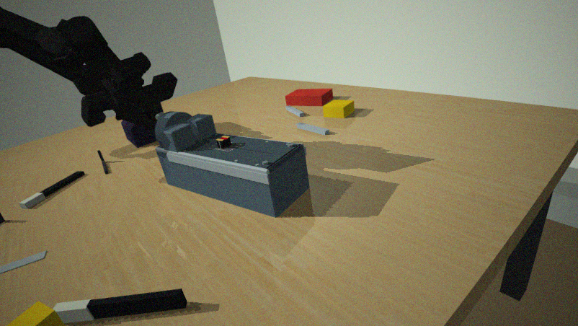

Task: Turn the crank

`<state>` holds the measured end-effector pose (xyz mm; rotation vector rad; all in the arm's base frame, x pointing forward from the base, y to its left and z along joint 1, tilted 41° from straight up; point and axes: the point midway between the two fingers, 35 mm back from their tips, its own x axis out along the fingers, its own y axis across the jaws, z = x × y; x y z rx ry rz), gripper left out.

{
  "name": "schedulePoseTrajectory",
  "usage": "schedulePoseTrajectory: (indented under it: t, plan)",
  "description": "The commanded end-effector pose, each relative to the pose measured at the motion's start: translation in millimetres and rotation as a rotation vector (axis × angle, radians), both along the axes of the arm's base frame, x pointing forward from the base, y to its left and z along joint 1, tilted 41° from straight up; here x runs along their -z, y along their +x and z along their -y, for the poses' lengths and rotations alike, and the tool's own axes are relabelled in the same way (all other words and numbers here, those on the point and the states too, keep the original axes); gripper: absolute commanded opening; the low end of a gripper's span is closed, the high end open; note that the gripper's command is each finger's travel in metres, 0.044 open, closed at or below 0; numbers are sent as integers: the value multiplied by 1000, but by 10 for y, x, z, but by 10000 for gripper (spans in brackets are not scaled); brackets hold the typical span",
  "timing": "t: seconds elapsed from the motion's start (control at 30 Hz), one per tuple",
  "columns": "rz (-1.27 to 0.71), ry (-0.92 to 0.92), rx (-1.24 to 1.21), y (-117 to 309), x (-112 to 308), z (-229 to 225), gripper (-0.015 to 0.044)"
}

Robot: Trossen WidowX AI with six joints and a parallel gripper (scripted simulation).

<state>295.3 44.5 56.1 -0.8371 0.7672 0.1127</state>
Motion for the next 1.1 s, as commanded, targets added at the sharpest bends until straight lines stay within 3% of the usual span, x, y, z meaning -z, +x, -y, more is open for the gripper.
schedulePoseTrajectory:
  t: [0.0,0.5,1.07]
  plan:
    - [-2,1,-2,-5,5,-10,0]
    - [0,0,0,0,0,-1,0]
    - [0,0,0,0,0,-1,440]
